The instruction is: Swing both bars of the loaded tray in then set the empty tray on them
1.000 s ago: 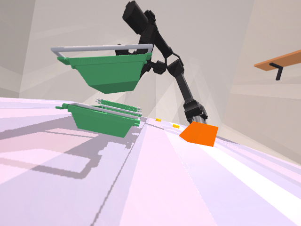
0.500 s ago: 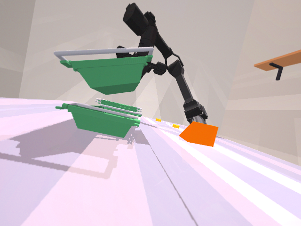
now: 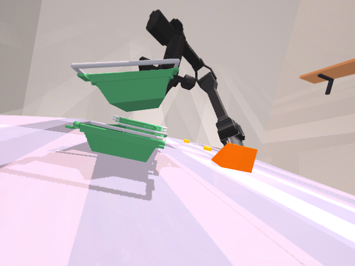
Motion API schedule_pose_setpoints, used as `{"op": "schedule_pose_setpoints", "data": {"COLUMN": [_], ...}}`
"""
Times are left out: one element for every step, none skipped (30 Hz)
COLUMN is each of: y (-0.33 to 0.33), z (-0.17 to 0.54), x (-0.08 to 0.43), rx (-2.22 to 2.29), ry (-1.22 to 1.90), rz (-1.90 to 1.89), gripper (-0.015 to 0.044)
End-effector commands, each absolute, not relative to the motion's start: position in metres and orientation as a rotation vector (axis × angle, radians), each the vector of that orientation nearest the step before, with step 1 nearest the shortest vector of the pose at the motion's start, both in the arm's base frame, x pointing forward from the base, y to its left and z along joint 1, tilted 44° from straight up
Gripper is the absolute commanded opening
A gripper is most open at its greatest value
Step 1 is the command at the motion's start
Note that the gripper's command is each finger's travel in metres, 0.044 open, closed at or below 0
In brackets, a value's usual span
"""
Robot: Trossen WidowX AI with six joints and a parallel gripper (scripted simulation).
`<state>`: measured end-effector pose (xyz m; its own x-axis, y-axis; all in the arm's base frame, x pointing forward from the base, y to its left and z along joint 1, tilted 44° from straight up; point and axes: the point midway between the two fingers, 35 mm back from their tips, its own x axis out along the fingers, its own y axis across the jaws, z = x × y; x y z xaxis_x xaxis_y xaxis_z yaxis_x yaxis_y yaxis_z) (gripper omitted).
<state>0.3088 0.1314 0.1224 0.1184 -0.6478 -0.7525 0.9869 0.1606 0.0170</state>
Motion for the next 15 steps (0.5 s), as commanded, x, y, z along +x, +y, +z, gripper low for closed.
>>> {"op": "schedule_pose_setpoints", "data": {"y": [0.135,0.135,0.135,0.134,0.134,0.133,0.132,0.13,0.129,0.128,0.126,0.125,0.123,0.122,0.12], "z": [0.13,0.13,0.13,0.129,0.128,0.127,0.126,0.124,0.122,0.121,0.119,0.117,0.116,0.114,0.112], "x": [0.308,0.308,0.308,0.308,0.308,0.309,0.309,0.309,0.31,0.31,0.31,0.311,0.311,0.311,0.312], "rx": [0.62,0.62,0.621,0.622,0.623,0.625,0.627,0.629,0.632,0.635,0.637,0.64,0.643,0.646,0.648], "ry": [0.686,0.686,0.685,0.684,0.683,0.68,0.678,0.674,0.671,0.667,0.664,0.661,0.657,0.653,0.65], "rz": [-1.281,-1.281,-1.282,-1.284,-1.286,-1.29,-1.294,-1.299,-1.304,-1.309,-1.315,-1.32,-1.325,-1.331,-1.336], "gripper": [0.0,0.0,0.0,0.0,0.0,0.0,0.0,0.0,0.0,0.0,0.0,0.0,0.0,0.0,0.0]}}
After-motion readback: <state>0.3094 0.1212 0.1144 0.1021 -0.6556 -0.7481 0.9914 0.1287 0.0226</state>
